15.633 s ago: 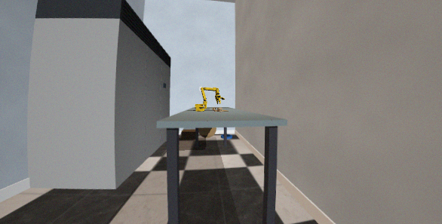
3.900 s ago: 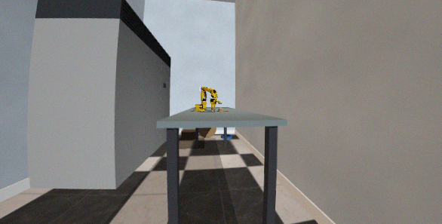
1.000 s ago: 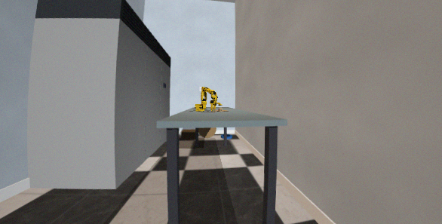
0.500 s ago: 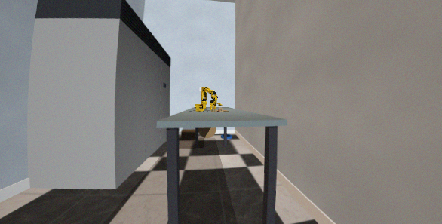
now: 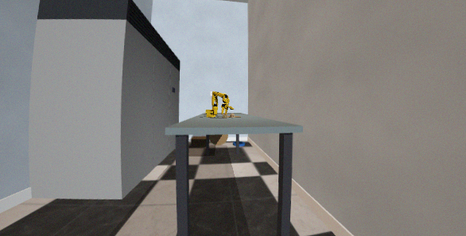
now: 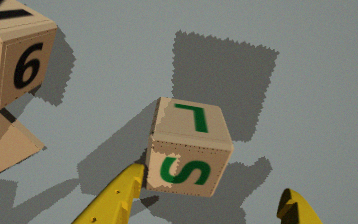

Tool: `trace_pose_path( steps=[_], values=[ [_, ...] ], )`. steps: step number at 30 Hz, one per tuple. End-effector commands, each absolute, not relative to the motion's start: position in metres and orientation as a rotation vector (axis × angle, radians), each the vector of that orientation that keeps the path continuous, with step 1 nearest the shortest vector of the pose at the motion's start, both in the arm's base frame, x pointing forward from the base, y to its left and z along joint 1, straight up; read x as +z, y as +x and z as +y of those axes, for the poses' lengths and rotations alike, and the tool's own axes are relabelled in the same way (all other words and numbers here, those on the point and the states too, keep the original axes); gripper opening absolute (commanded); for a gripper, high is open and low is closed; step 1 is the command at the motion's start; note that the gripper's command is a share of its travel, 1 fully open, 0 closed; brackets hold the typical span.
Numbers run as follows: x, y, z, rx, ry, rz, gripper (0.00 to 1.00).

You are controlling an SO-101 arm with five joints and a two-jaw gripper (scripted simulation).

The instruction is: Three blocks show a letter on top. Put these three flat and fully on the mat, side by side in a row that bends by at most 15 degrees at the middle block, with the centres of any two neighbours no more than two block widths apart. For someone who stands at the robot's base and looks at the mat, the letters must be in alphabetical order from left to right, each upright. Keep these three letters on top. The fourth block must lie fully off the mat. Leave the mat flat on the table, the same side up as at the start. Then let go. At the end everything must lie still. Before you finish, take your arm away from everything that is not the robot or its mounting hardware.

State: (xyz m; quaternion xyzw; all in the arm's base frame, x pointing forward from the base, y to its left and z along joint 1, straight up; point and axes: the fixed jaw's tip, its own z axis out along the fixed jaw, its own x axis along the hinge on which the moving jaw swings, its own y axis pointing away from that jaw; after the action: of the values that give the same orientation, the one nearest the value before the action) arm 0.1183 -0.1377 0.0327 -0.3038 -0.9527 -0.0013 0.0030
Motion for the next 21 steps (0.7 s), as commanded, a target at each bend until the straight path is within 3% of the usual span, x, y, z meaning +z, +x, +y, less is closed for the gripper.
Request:
trace_pose_path(
  steps=[1, 11, 21],
  values=[
    [0.062, 0.128, -0.152, 0.101, -1.001, -3.074, 0.36],
    [0.089, 0.125, -0.148, 0.101, -1.001, -3.074, 0.36],
    [0.093, 0.124, -0.147, 0.101, -1.001, -3.074, 0.36]
  ],
)
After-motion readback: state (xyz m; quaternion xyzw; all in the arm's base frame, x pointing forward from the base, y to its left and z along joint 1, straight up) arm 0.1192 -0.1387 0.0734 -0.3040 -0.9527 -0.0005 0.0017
